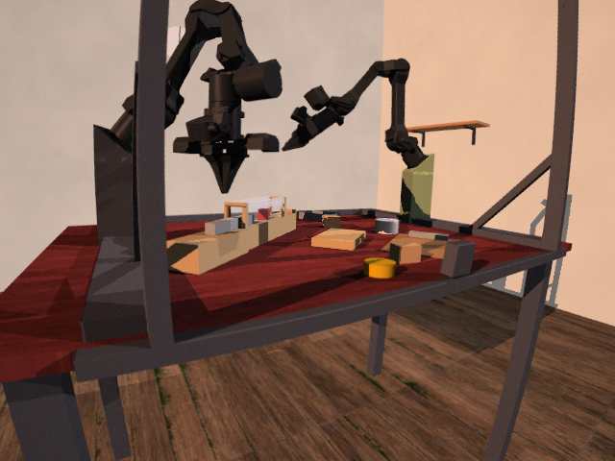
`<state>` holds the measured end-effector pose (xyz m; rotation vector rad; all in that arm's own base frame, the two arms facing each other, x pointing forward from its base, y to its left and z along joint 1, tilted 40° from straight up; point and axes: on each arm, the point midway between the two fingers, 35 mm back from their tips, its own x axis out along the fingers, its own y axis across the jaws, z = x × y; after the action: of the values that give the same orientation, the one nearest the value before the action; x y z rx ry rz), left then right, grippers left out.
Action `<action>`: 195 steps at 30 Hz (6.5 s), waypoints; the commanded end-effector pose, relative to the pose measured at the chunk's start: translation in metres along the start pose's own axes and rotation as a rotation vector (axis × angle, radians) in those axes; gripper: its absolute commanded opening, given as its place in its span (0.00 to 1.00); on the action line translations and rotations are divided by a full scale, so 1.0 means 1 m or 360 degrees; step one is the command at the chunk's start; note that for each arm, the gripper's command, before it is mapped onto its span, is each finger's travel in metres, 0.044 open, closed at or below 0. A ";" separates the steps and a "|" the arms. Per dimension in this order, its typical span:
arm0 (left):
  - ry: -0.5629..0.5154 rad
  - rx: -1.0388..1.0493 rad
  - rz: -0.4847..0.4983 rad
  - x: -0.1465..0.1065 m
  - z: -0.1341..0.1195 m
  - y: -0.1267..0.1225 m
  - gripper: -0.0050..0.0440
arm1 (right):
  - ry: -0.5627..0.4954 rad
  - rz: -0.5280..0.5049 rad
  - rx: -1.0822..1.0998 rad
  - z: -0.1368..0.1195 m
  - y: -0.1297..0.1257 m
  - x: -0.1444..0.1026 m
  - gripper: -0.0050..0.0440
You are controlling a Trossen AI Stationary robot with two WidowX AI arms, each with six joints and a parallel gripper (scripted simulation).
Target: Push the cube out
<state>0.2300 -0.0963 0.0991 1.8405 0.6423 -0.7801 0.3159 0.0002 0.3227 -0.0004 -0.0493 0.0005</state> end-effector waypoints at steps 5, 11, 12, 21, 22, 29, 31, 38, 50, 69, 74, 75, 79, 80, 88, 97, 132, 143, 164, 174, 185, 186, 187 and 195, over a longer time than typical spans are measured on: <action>0.0070 -0.0025 -0.0045 0.002 0.013 0.004 0.10 | -0.0047 -0.0002 0.0002 0.011 0.000 -0.003 0.92; 0.0209 -0.0048 -0.0083 0.006 0.032 0.004 0.10 | -0.0047 -0.0002 0.0002 0.011 0.000 -0.003 0.92; 0.0235 -0.0047 -0.0084 0.006 0.036 0.004 0.10 | -0.0047 -0.0002 0.0002 0.011 0.000 -0.003 0.92; 0.0445 -0.0022 -0.0010 0.009 0.070 0.004 0.10 | -0.0047 -0.0002 0.0002 0.011 0.000 -0.003 0.92; 0.0445 -0.0022 -0.0010 0.009 0.070 0.004 0.10 | -0.0047 -0.0002 0.0002 0.011 0.000 -0.003 0.92; 0.0478 -0.0005 0.0011 0.010 0.078 0.001 0.10 | -0.0047 -0.0002 0.0002 0.011 0.000 -0.003 0.92; 0.0469 -0.0008 0.0007 0.010 0.076 0.002 0.10 | -0.0047 -0.0002 0.0002 0.011 0.000 -0.003 0.92; 0.0467 0.0004 -0.0002 0.017 0.077 0.000 0.10 | -0.0047 -0.0002 0.0002 0.011 0.000 -0.003 0.92; 0.0468 0.0009 -0.0003 0.030 0.076 -0.001 0.10 | -0.0047 -0.0002 0.0002 0.011 0.000 -0.003 0.92; 0.0467 0.0016 -0.0007 0.052 0.076 -0.002 0.10 | -0.0047 -0.0002 0.0002 0.011 0.000 -0.003 0.92; 0.0466 0.0017 -0.0007 0.056 0.076 -0.003 0.10 | -0.0047 -0.0002 0.0002 0.011 0.000 -0.003 0.92; 0.0466 0.0017 -0.0007 0.058 0.076 -0.003 0.10 | -0.0047 -0.0002 0.0002 0.011 0.000 -0.003 0.92; 0.0465 0.0017 -0.0008 0.062 0.076 -0.003 0.10 | -0.0047 -0.0002 0.0002 0.011 0.000 -0.003 0.92; 0.0465 0.0017 -0.0008 0.062 0.076 -0.003 0.10 | -0.0047 -0.0002 0.0002 0.011 0.000 -0.003 0.92; 0.0464 0.0017 -0.0008 0.062 0.076 -0.003 0.10 | -0.0047 -0.0002 0.0002 0.011 0.000 -0.003 0.92; 0.0462 0.0013 -0.0005 0.062 0.066 -0.003 0.10 | -0.0047 -0.0002 0.0002 0.011 0.000 -0.003 0.92; 0.0464 0.0008 0.0000 0.061 0.034 -0.002 0.10 | -0.0047 -0.0002 0.0002 0.011 0.000 -0.003 0.92; 0.0463 0.0009 0.0002 0.061 0.025 -0.001 0.10 | -0.0047 -0.0002 0.0002 0.011 0.000 -0.003 0.92; 0.0465 0.0006 0.0004 0.061 0.005 -0.001 0.10 | -0.0047 -0.0002 0.0002 0.011 0.000 -0.003 0.92; 0.0464 0.0005 0.0006 0.061 -0.002 -0.001 0.10 | -0.0047 -0.0002 0.0002 0.011 0.000 -0.003 0.92; 0.0464 0.0005 0.0007 0.061 -0.014 -0.001 0.10 | -0.0047 -0.0002 0.0002 0.011 0.000 -0.003 0.92; 0.0464 0.0005 0.0007 0.061 -0.015 -0.001 0.10 | -0.0047 -0.0002 0.0002 0.011 0.000 -0.003 0.92; 0.0464 0.0005 0.0007 0.061 -0.015 -0.001 0.10 | -0.0047 -0.0002 0.0002 0.011 0.000 -0.003 0.92; 0.0465 0.0001 0.0011 0.054 -0.010 0.001 0.10 | -0.0047 -0.0002 0.0002 0.011 0.000 -0.003 0.92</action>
<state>0.2693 -0.0785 0.0531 1.9852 0.8380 -0.5268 0.3159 0.0002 0.3227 -0.0004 -0.0493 0.0005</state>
